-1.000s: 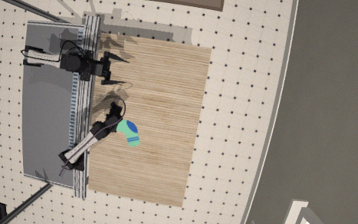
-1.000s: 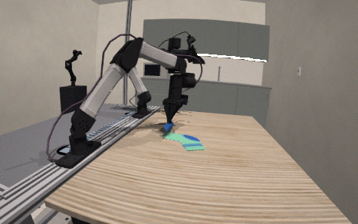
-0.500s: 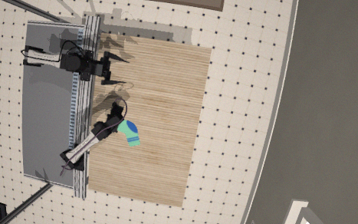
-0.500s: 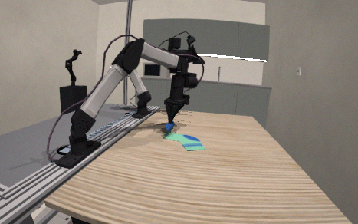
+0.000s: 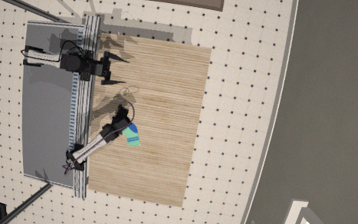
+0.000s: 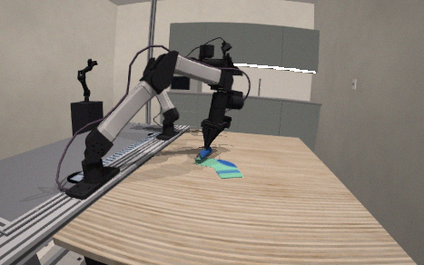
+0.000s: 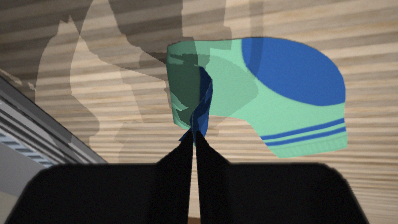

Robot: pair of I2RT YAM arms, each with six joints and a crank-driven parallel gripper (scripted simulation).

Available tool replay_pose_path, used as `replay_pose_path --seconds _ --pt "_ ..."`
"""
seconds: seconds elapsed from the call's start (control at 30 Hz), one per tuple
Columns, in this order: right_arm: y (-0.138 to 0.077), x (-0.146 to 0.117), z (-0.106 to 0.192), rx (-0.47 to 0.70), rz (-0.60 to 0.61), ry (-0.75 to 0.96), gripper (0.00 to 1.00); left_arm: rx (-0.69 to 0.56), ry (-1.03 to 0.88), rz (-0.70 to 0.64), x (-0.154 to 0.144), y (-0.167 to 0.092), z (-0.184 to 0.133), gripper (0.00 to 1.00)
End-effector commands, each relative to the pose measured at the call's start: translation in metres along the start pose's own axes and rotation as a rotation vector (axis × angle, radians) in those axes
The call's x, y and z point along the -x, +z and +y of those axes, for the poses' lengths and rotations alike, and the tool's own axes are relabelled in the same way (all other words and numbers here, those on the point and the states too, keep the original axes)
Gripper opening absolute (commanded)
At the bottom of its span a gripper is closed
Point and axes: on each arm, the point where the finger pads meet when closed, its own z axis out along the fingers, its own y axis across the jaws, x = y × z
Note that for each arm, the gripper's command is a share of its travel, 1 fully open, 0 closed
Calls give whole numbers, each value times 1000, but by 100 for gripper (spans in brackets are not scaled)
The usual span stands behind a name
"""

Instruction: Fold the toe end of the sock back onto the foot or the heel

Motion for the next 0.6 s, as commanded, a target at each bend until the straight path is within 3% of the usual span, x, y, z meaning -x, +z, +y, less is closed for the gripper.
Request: replay_pose_path --seconds 0.0,0.33,0.37,0.57 --pt "-12 11 10 -3 -26 -14 2 -5 -1 -21 8 -1 -1 100" --pt "-23 11 0 -37 -58 -21 2 -5 -1 -21 8 -1 -1 100" --pt "-4 6 0 15 -13 -16 2 -5 -1 -21 8 -1 -1 100" --pt "3 2 -10 77 -7 -32 2 -5 -1 -21 8 -1 -1 100"
